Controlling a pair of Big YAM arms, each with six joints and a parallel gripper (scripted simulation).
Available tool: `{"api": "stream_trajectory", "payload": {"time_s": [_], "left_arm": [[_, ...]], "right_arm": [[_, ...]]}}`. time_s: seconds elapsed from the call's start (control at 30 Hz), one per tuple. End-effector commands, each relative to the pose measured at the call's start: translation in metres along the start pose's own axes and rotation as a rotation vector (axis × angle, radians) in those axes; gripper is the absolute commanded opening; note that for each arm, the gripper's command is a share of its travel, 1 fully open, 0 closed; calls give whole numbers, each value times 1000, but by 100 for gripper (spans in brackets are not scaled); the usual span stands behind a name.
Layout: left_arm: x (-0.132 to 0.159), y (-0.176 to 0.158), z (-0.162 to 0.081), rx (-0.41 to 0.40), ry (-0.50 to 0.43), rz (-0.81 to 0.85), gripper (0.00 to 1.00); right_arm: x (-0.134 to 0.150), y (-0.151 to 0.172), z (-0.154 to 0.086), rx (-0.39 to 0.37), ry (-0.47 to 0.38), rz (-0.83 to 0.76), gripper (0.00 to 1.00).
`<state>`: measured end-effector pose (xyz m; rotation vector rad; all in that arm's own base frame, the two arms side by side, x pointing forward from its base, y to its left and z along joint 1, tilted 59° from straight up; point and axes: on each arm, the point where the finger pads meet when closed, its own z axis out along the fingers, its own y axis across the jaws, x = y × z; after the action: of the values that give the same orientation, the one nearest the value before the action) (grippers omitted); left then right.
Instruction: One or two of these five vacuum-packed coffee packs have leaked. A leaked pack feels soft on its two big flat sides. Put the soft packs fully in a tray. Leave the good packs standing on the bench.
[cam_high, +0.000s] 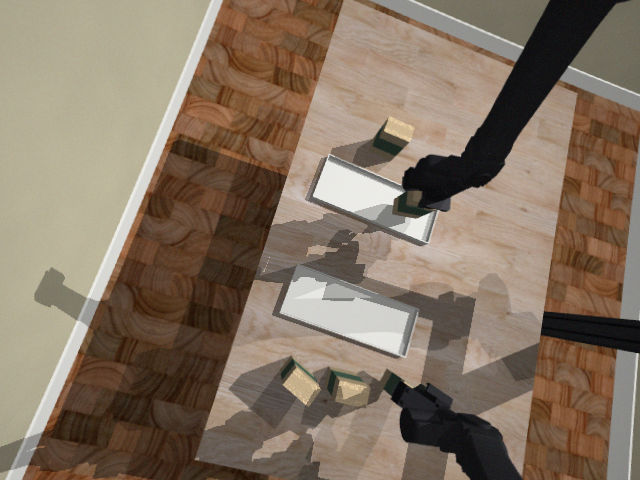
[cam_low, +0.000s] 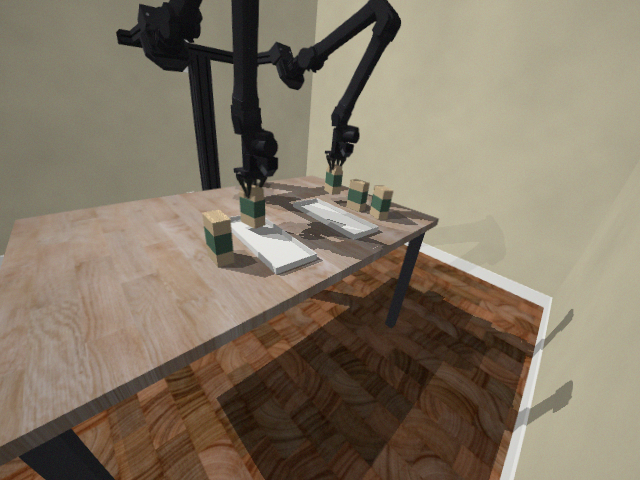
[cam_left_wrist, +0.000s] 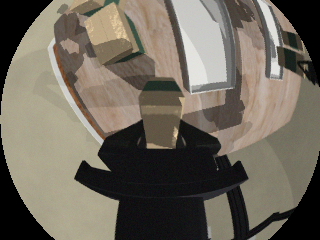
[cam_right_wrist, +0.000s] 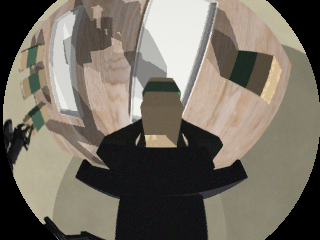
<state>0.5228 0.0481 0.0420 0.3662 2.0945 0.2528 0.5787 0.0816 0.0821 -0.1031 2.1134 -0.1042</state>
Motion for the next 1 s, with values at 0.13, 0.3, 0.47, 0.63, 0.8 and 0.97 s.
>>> {"api": "stream_trajectory", "payload": {"time_s": [0.13,0.3,0.47,0.63,0.8,0.97], "left_arm": [[-2,-22,-11,9,4,-4,25],[-8,-37,-11,9,3,-4,25],[-12,-52,-11,11,9,-3,25],[-32,-66,-6,6,-7,-4,25],[-32,-88,-1,12,10,-1,25],[-28,-102,-1,17,25,2,25]], "right_arm": [[-1,-2,10,1,-7,-6,25],[1,-4,16,5,-5,-4,25],[3,-1,22,1,-2,-7,25],[3,0,21,-1,4,-3,25],[3,0,21,-1,4,-3,25],[-7,-3,17,1,-18,-3,25]]}}
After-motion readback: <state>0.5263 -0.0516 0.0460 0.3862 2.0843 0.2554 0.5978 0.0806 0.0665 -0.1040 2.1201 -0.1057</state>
